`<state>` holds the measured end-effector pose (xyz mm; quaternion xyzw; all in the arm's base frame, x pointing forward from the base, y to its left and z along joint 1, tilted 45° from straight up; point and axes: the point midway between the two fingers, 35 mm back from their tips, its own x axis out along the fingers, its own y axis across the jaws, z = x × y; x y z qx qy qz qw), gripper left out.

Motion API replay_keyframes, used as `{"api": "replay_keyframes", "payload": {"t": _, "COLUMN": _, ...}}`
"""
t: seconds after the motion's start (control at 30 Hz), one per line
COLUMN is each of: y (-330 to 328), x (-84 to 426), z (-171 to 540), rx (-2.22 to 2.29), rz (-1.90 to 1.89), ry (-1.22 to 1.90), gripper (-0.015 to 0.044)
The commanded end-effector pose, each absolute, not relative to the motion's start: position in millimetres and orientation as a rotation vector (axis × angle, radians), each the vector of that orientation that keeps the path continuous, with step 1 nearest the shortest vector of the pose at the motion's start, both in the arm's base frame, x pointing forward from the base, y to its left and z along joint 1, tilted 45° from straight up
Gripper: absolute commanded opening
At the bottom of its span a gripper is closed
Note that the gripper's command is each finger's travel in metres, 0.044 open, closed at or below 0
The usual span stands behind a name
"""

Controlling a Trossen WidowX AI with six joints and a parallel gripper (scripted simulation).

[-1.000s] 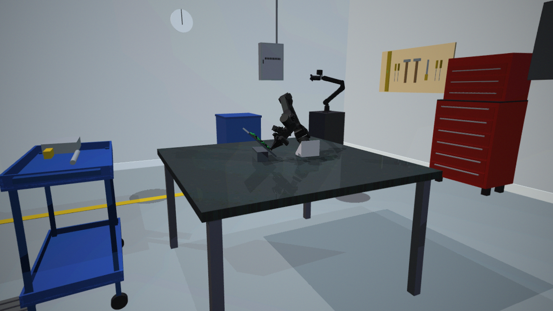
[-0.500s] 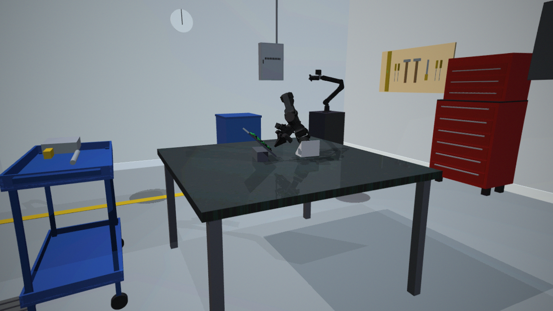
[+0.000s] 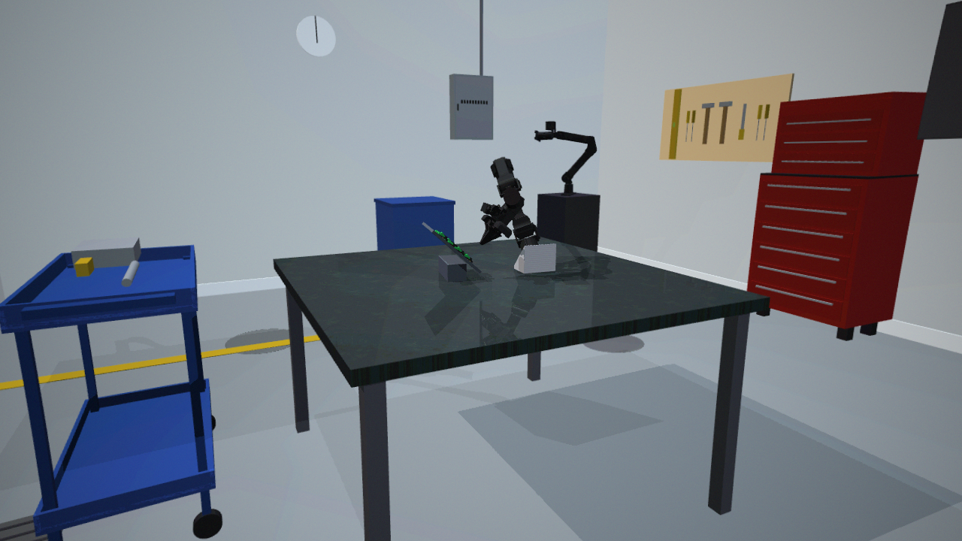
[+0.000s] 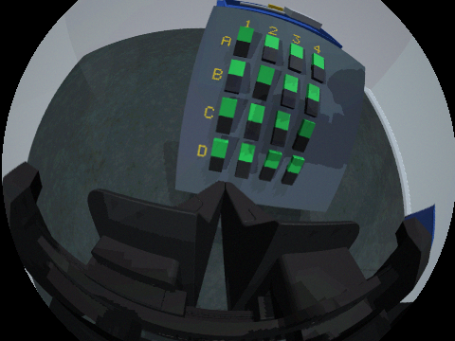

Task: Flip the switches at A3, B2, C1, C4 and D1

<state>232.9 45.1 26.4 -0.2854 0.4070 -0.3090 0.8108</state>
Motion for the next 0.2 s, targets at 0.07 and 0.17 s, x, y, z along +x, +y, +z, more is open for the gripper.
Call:
{"api": "replay_keyframes", "payload": {"t": 0.07, "y": 40.2, "x": 266.6, "z": 85.9, "rx": -0.58, "rz": -0.666, "ry": 0.843, "gripper": 0.0}}
{"api": "replay_keyframes", "payload": {"t": 0.17, "y": 40.2, "x": 266.6, "z": 85.9, "rx": -0.58, "rz": -0.666, "ry": 0.843, "gripper": 0.0}}
